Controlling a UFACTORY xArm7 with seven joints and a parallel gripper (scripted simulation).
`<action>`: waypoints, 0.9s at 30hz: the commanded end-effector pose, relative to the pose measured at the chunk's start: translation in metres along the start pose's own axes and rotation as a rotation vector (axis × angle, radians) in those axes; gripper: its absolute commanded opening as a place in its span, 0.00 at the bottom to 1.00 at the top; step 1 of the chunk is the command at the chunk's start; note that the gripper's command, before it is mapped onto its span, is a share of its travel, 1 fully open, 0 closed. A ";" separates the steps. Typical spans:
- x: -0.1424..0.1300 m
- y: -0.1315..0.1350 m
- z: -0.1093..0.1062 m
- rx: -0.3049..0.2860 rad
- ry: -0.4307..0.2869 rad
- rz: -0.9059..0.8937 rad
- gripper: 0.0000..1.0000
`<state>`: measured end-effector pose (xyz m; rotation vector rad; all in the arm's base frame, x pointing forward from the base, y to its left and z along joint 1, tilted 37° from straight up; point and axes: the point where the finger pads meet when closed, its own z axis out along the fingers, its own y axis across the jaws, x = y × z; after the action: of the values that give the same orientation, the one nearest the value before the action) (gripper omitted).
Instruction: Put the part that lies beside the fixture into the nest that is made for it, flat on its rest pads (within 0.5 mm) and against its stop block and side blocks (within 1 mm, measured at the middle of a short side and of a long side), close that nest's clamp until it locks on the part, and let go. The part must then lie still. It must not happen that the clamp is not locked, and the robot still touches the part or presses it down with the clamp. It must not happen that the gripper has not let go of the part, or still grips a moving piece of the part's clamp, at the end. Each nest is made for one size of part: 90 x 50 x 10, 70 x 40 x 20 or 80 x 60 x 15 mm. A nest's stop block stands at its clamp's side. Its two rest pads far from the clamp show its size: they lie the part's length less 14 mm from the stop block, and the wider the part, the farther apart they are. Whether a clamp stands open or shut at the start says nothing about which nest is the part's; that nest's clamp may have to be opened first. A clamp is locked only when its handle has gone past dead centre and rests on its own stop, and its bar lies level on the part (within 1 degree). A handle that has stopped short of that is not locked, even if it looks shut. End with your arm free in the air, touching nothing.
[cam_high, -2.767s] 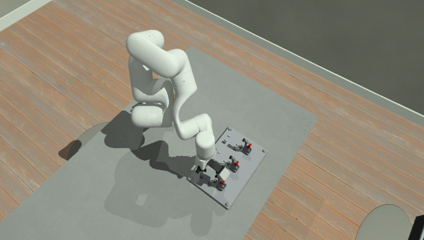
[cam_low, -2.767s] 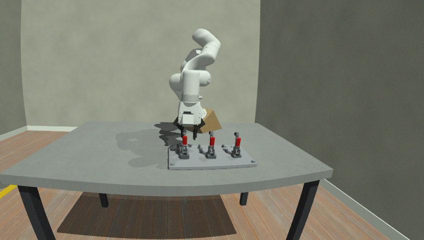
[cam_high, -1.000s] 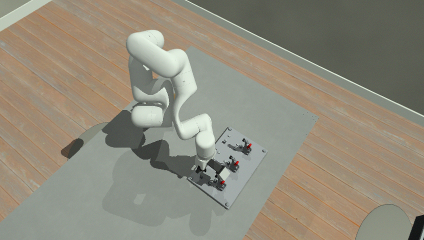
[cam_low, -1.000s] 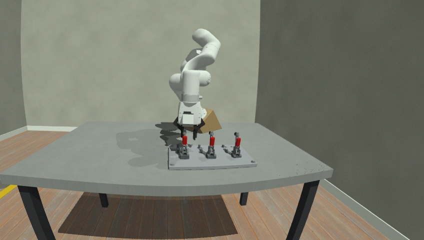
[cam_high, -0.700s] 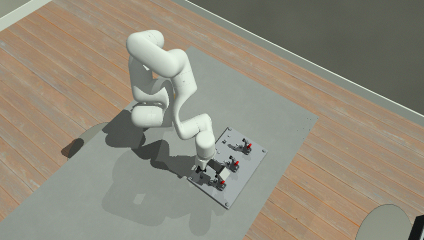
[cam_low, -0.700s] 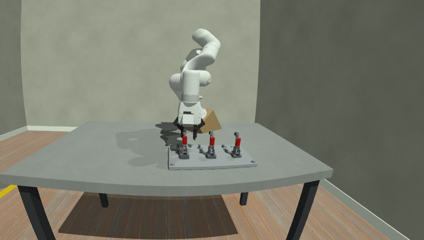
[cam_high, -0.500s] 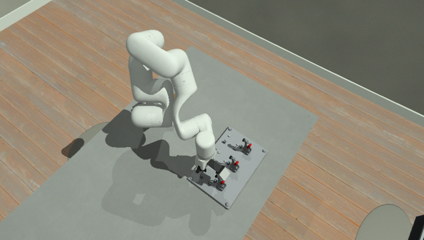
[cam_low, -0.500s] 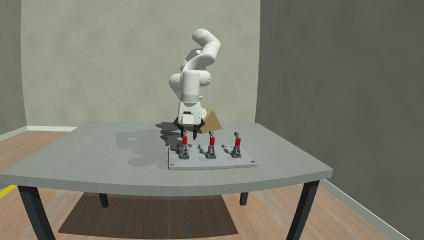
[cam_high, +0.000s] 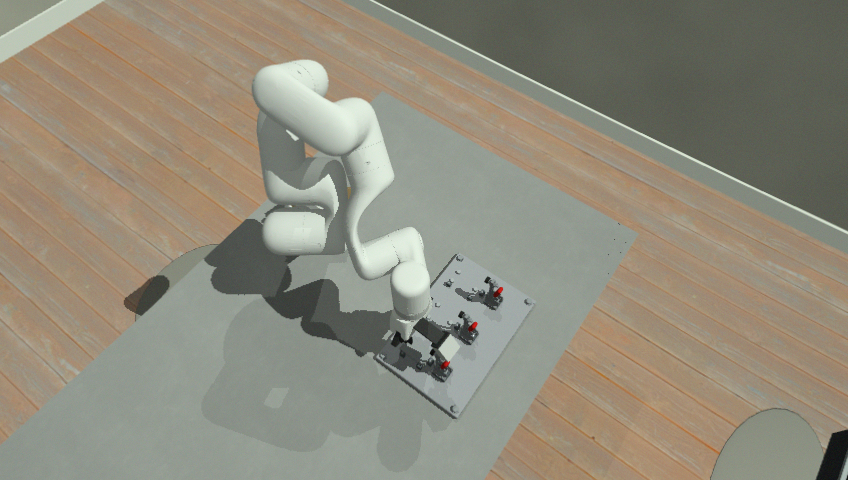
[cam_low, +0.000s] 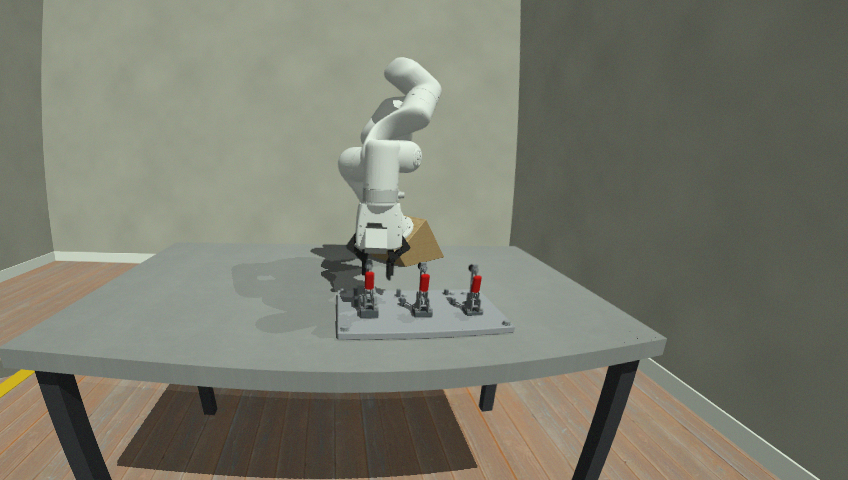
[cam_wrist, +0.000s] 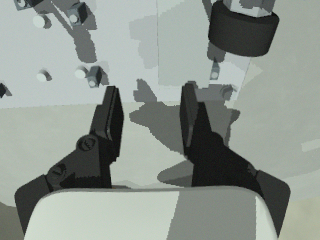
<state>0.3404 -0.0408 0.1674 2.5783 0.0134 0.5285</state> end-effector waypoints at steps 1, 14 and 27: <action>-0.032 0.026 -0.029 0.001 0.004 -0.001 0.47; -0.032 0.026 -0.029 0.001 0.004 -0.001 0.47; -0.032 0.026 -0.036 0.001 0.004 -0.001 0.47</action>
<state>0.3404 -0.0408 0.1674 2.5783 0.0134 0.5285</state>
